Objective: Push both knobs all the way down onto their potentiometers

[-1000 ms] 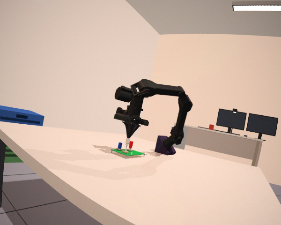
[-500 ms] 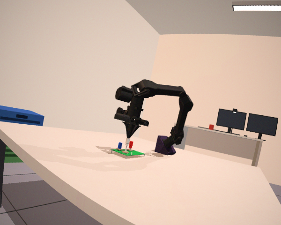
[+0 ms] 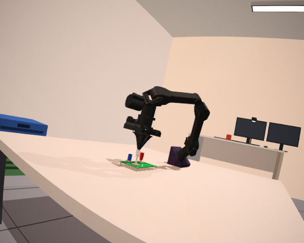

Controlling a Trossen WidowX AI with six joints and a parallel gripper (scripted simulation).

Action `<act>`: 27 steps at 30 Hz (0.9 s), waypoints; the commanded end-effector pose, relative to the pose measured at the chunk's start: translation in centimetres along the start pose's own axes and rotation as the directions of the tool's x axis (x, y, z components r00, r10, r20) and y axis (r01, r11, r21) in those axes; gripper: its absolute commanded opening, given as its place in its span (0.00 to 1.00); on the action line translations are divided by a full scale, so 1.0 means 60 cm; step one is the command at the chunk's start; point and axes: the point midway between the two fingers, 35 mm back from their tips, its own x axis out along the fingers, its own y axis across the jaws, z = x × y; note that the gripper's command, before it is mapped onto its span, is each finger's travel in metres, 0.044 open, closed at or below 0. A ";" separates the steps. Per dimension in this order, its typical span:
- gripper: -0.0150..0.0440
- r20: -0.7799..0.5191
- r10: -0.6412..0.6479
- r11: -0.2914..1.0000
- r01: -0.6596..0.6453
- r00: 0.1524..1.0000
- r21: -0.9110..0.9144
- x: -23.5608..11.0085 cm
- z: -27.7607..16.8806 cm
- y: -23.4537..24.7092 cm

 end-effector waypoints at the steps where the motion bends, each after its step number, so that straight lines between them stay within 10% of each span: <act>1: 0.25 -0.008 -0.035 0.999 0.035 0.999 -0.022 0.050 -0.008 0.003; 27: 0.25 -0.008 -0.035 0.999 0.035 0.999 -0.022 0.068 -0.008 0.003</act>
